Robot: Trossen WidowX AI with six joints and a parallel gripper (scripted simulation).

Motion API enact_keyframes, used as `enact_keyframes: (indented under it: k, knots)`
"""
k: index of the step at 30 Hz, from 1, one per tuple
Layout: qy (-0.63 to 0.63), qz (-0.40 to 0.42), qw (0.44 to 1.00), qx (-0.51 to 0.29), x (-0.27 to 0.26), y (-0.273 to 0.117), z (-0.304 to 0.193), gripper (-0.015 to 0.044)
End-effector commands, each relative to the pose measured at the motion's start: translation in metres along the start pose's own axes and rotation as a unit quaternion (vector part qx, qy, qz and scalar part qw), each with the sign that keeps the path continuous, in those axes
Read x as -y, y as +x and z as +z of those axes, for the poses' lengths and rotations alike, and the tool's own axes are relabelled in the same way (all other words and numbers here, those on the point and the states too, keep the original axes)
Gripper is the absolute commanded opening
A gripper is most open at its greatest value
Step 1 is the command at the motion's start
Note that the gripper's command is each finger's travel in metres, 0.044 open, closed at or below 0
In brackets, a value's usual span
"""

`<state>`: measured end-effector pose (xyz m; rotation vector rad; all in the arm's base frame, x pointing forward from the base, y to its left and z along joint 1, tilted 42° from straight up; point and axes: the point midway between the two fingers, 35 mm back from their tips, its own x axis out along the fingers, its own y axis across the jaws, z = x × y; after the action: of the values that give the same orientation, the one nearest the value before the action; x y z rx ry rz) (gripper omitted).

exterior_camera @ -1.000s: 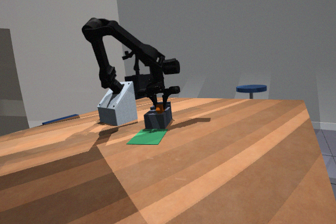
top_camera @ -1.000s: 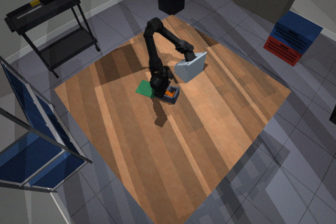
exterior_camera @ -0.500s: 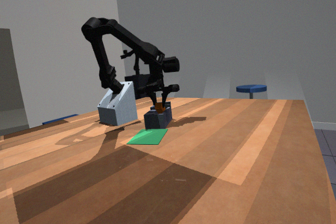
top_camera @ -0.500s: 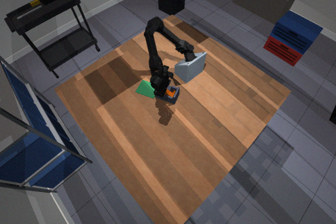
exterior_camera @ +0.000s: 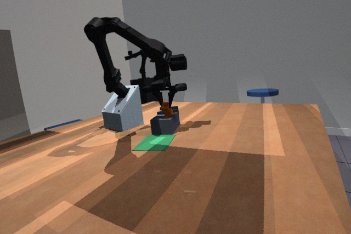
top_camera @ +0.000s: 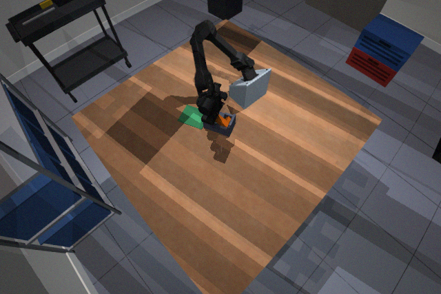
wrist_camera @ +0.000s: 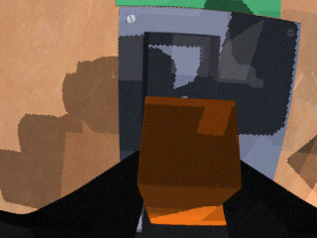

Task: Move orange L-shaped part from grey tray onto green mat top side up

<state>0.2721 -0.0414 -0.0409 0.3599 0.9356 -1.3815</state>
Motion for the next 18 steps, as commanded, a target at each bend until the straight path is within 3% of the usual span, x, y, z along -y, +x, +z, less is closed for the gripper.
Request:
enact_keyframes:
  k: [1,18]
  knots:
    - [0.000,0.006,1.000,-0.004,-0.002,-0.011,-0.001,0.0000]
    - [0.000,0.006,1.000,-0.004,-0.002,-0.038,-0.001,0.0000]
